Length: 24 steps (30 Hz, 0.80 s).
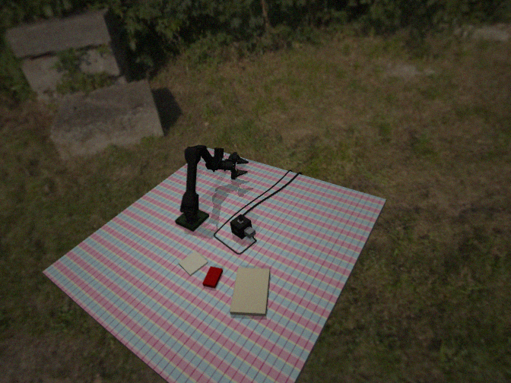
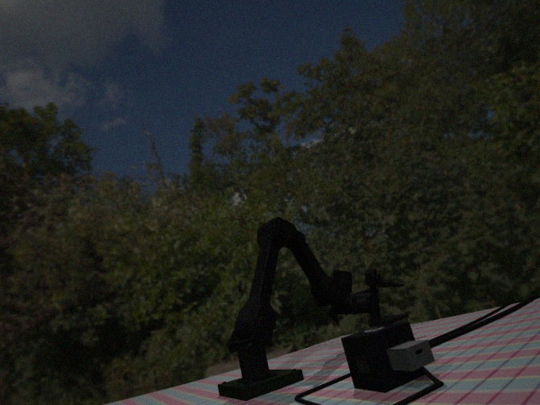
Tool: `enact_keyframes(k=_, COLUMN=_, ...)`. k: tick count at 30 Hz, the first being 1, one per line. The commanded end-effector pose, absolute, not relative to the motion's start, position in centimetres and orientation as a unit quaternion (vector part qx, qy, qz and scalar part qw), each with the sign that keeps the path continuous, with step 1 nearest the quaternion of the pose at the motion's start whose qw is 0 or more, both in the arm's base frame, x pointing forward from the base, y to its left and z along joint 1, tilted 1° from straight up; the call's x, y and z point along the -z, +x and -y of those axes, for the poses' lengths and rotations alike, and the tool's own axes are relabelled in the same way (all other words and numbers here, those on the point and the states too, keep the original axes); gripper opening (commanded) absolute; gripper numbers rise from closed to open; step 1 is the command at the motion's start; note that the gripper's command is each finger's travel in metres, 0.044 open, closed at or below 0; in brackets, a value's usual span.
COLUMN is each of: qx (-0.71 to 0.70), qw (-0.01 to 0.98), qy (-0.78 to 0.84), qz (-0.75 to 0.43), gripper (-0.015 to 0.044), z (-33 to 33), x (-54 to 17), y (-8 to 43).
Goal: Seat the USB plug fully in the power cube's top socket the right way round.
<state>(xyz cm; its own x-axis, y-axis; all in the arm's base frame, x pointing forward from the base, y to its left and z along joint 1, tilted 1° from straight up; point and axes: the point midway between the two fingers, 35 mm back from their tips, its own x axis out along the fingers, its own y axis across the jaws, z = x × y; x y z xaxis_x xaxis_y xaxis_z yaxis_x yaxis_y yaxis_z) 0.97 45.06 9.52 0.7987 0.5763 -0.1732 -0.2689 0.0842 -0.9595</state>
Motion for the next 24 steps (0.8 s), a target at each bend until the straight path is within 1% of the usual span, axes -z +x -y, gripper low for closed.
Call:
enact_keyframes(k=1, qx=-0.291, qw=0.725, qy=-0.612, qz=0.125, gripper=0.0426, z=-45.1, x=-9.5, y=1.1)
enact_keyframes(k=2, qx=-0.291, qw=0.723, qy=-0.615, qz=0.122, gripper=0.044, z=-45.2, x=-9.6, y=1.6)
enact_keyframes(k=4, qx=-0.291, qw=0.714, qy=-0.628, qz=0.109, gripper=0.044, z=-45.4, x=-9.6, y=3.5)
enact_keyframes(k=7, qx=-0.259, qw=0.723, qy=-0.636, qz=0.068, gripper=0.044, z=-44.5, x=-10.4, y=9.0)
enact_keyframes(k=12, qx=-0.271, qw=0.688, qy=-0.673, qz=0.013, gripper=0.044, z=-43.3, x=-10.0, y=14.6)
enact_keyframes(k=17, qx=-0.299, qw=0.637, qy=-0.705, qz=-0.089, gripper=0.044, z=-39.1, x=-9.7, y=22.2)
enact_keyframes(k=24, qx=-0.33, qw=0.596, qy=-0.699, qz=-0.219, gripper=0.044, z=-31.5, x=-10.0, y=29.0)
